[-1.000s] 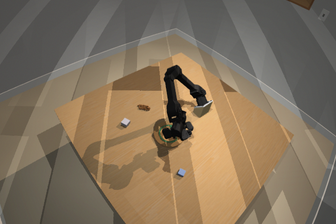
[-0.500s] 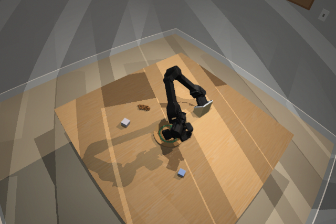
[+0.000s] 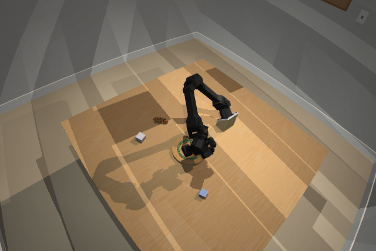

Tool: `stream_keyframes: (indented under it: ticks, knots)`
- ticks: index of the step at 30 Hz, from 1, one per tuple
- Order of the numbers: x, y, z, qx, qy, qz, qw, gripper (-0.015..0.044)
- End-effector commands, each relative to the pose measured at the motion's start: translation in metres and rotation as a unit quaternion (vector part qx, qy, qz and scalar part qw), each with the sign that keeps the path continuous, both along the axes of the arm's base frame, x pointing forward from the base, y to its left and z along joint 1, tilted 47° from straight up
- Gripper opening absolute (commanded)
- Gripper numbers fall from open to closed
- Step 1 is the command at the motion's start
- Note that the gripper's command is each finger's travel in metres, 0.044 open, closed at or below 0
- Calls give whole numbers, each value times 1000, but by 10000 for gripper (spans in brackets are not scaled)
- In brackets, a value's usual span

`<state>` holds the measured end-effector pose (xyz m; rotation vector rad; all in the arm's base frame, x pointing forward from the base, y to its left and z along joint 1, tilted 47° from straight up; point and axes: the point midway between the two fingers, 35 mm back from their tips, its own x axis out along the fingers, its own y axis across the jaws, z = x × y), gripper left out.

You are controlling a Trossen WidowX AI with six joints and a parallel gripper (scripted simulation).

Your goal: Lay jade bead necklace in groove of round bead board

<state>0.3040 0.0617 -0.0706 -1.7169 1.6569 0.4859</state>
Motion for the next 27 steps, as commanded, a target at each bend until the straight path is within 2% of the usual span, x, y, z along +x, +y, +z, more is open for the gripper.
stream_keyframes:
  ticks: [1,27]
  knots:
    - [0,0,0,0,0,0,1000,0]
    - [-2,4,5,-4,3,3,1000,0]
